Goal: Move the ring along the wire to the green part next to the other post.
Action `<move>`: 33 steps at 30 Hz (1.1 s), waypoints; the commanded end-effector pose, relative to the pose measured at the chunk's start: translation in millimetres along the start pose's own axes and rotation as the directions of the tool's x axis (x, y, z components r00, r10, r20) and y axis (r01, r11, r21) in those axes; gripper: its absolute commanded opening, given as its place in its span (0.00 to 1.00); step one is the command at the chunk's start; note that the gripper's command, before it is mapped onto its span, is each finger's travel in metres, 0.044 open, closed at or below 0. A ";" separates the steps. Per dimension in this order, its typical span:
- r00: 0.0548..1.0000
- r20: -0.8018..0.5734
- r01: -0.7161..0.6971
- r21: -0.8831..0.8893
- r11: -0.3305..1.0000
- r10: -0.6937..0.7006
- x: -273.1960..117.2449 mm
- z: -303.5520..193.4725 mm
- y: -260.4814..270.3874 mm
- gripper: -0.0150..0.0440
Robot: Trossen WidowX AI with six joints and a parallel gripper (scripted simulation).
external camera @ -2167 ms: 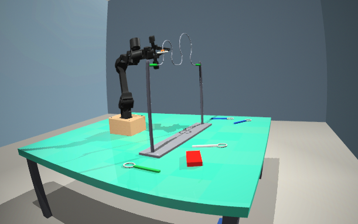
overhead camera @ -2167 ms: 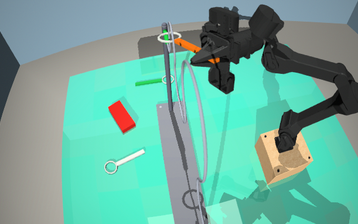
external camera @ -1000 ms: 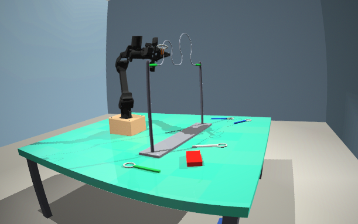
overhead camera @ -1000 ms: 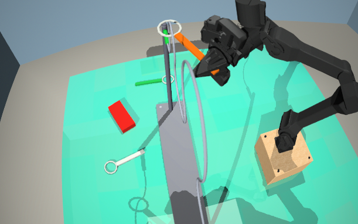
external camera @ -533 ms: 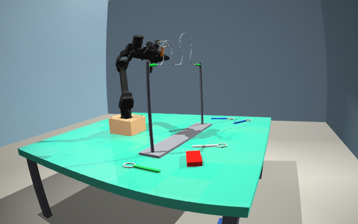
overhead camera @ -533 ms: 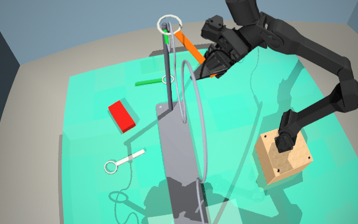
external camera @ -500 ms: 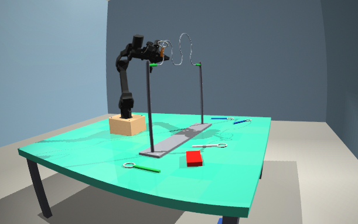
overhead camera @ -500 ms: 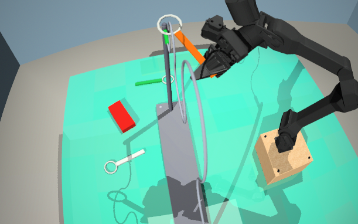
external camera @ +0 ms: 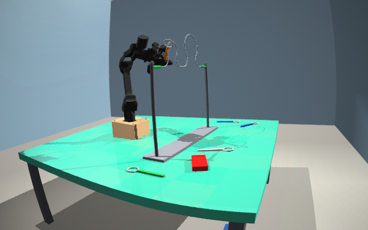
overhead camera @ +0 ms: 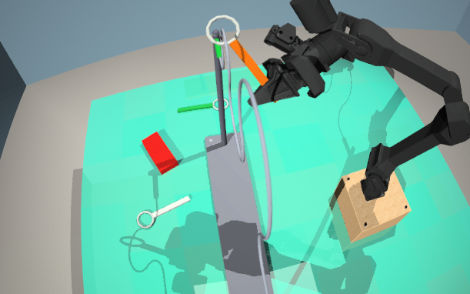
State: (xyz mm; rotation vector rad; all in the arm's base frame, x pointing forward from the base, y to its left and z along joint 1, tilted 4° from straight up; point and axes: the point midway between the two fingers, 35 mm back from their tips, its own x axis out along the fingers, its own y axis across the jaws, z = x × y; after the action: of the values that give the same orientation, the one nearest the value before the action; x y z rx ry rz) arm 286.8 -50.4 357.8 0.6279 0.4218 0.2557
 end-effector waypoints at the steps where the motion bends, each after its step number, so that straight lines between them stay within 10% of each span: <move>1: 0.999 0.000 0.041 -0.072 0.997 -0.041 0.4 2.7 -5.2 0.00; 33: 0.931 0.101 0.338 -0.599 0.726 -0.351 -9.3 16.9 -42.3 0.00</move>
State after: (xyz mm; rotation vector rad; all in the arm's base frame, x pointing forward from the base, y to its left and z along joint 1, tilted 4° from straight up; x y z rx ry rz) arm 292.2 -92.8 344.5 -0.0366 0.4436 0.0471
